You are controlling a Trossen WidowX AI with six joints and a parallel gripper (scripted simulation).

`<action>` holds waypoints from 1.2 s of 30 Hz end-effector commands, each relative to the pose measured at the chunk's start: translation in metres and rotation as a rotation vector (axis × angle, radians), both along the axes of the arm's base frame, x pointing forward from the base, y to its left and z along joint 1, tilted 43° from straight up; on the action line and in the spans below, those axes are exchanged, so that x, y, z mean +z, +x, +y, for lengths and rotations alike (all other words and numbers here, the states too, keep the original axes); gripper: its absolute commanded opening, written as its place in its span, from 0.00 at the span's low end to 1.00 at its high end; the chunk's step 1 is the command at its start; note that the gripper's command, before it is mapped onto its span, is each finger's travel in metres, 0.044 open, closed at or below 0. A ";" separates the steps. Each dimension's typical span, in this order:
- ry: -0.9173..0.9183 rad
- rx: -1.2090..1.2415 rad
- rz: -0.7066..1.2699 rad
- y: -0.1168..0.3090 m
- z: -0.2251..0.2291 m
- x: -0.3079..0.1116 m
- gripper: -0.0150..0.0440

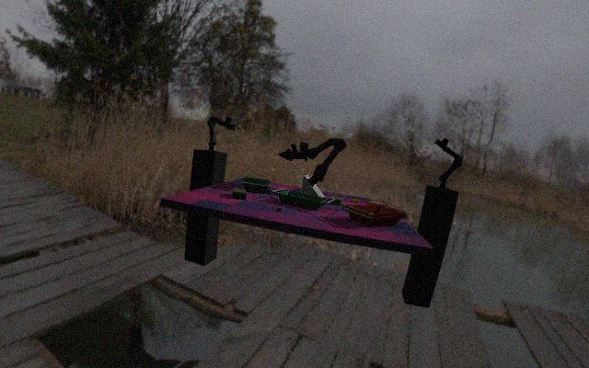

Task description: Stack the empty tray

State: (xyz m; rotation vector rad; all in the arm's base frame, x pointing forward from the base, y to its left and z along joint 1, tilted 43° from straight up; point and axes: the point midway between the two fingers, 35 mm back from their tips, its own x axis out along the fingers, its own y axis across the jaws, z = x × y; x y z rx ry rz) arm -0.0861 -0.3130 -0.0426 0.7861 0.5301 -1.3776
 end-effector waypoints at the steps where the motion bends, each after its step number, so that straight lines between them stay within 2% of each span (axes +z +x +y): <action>1: 0.000 0.000 0.000 0.000 0.000 0.000 0.89; 8: 0.002 0.004 0.000 0.001 -0.001 0.000 0.58; 12: 0.045 0.097 -0.002 0.027 -0.015 -0.005 0.40; 18: 0.132 0.286 -0.015 0.081 -0.034 -0.015 0.40; 24: 0.290 0.610 -0.042 0.182 -0.038 -0.030 0.40; 31: 0.508 0.975 -0.044 0.304 0.006 -0.040 0.40; 36: 0.623 1.142 -0.026 0.355 0.041 -0.040 0.40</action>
